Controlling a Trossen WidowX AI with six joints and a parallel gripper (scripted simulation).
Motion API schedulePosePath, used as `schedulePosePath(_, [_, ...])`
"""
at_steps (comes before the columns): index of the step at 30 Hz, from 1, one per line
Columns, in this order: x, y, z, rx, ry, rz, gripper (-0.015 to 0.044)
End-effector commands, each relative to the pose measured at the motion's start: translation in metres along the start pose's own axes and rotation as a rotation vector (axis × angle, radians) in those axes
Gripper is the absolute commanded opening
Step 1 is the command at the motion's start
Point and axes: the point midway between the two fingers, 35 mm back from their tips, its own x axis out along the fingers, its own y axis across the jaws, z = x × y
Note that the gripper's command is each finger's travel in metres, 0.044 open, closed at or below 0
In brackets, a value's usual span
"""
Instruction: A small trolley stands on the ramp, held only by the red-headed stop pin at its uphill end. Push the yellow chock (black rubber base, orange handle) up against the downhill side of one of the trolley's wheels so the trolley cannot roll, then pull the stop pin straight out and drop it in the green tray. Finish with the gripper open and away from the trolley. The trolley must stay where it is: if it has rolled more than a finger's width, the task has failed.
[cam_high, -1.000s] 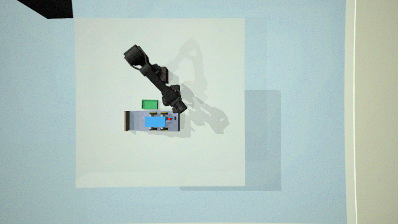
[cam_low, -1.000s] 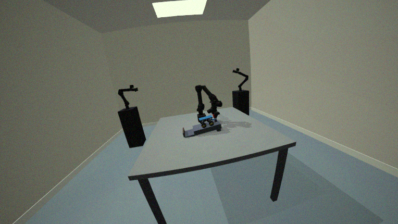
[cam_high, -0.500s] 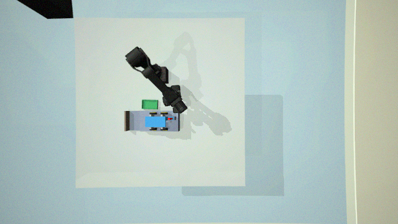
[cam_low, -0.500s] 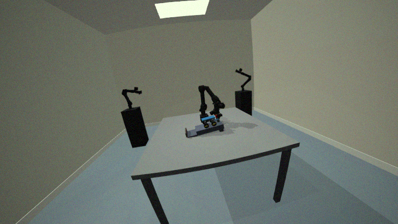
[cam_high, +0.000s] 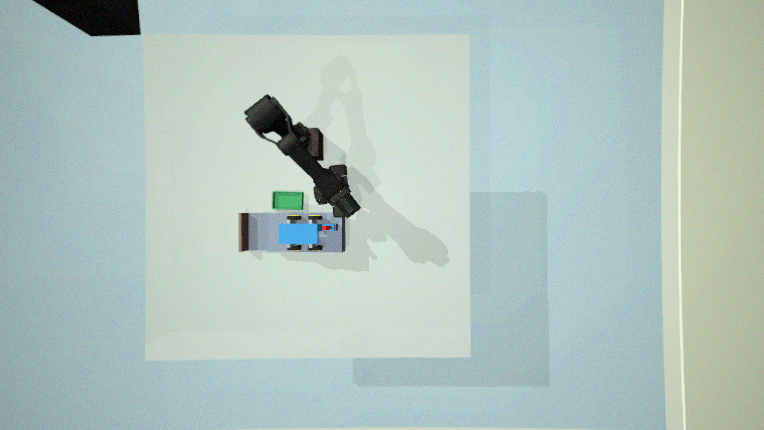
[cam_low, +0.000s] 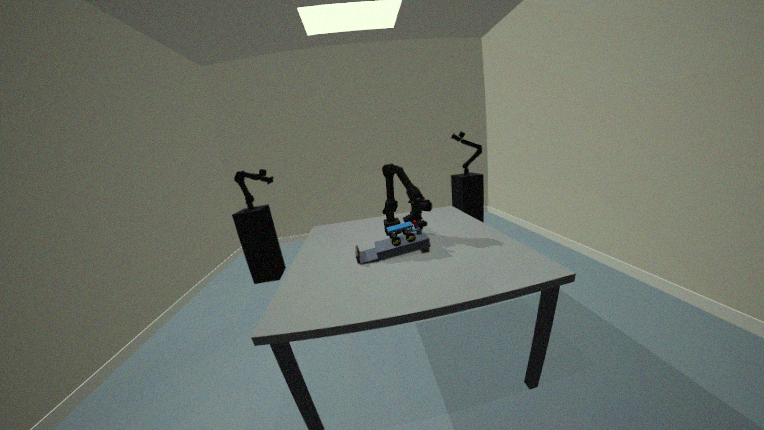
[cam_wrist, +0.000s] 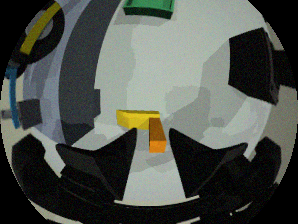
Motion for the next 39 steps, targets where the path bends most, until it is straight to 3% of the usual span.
schedulePosePath(1, [0.008,-0.002,0.002,-0.002,-0.01,-0.006,0.019])
schedulePosePath(6, [0.009,-0.002,0.002,-0.002,-0.01,-0.006,0.019])
schedulePosePath(11, [0.006,-0.001,0.001,0.001,-0.002,-0.003,0.0059])
schedulePosePath(19, [0.006,-0.001,0.001,0.0,-0.002,-0.003,0.0])
schedulePosePath(39, [-0.065,-0.003,0.0,-0.002,-0.01,-0.006,0.0])
